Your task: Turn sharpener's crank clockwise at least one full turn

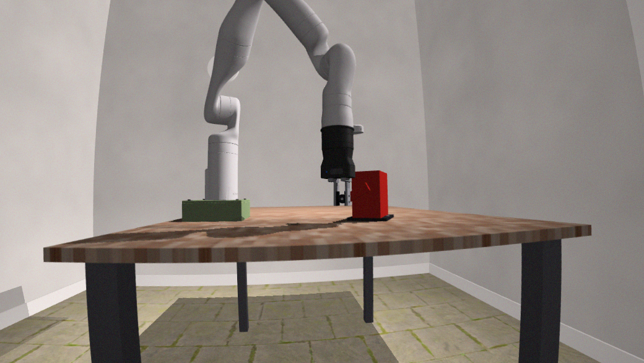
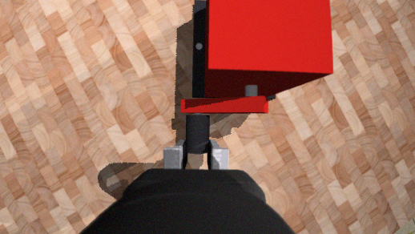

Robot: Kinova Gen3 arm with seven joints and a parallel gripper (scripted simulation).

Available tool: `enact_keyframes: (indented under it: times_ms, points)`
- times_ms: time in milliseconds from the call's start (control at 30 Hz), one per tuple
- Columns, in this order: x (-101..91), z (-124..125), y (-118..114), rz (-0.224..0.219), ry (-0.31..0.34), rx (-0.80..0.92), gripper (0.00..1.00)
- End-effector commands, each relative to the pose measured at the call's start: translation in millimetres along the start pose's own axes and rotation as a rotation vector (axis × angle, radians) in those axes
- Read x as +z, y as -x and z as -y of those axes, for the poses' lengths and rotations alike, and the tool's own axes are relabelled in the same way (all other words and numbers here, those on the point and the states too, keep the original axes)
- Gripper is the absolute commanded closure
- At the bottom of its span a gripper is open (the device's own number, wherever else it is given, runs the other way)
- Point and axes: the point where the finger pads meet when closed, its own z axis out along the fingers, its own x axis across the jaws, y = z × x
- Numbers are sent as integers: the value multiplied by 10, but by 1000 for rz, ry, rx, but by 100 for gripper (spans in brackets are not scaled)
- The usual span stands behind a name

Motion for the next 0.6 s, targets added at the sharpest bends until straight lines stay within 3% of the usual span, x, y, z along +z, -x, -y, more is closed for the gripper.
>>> enact_keyframes:
  times_ms: [0,567]
  points:
    - [-115,8,36,-3,-1,-5,100]
    - [-282,3,6,-8,-1,0,100]
